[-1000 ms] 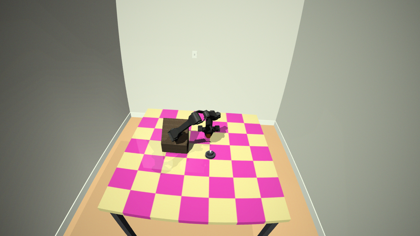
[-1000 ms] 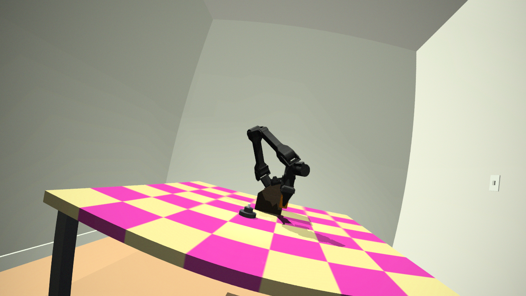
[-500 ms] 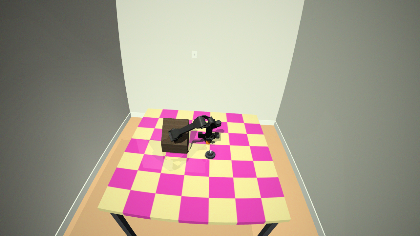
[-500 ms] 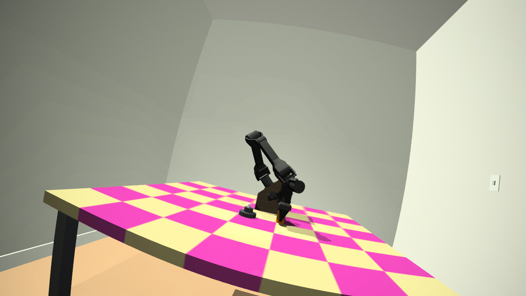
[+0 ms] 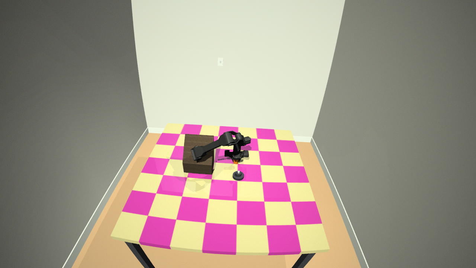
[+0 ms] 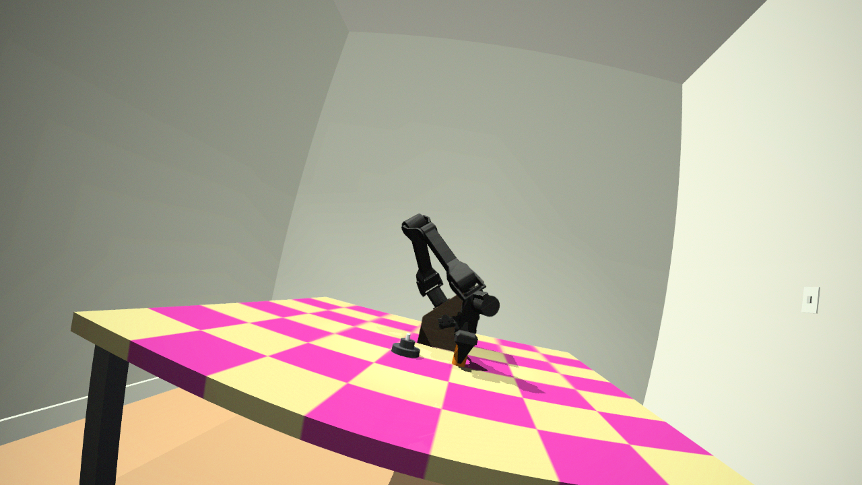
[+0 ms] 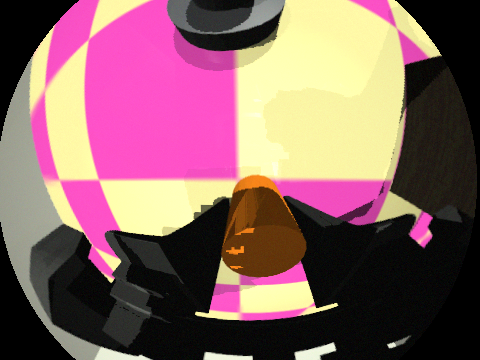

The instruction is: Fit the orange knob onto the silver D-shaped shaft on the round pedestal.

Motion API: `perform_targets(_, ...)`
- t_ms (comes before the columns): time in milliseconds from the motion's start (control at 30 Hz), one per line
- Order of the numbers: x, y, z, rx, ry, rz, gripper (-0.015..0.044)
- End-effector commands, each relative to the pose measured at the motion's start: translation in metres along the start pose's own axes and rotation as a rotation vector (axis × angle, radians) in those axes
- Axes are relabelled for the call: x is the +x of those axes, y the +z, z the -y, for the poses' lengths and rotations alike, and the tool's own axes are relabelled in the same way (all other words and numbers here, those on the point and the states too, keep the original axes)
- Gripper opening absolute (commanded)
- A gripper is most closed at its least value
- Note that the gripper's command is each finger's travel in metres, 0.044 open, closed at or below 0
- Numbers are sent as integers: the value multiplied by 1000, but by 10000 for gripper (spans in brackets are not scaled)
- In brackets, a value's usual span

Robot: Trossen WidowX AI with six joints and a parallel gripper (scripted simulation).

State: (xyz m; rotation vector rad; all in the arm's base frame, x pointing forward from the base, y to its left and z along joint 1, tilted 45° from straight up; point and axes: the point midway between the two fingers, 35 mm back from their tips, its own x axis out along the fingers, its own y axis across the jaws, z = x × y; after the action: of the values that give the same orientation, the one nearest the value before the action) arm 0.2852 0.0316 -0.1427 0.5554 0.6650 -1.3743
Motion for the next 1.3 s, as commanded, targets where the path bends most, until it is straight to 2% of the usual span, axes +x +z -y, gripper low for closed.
perform_targets(0, 0, 0, 0, 0, -1, 0, 240)
perform_targets(400, 0, 0, 0, 0, -1, 0, 240)
perform_targets(467, -10, -1, -1, -1, 0, -2, 292)
perform_targets(600, -71, -2, -1, -6, 2, -2, 397)
perform_targets(667, -82, -1, 0, -7, 2, -1, 440)
perform_targets(1267, -57, -1, -1, -7, 3, -1, 440)
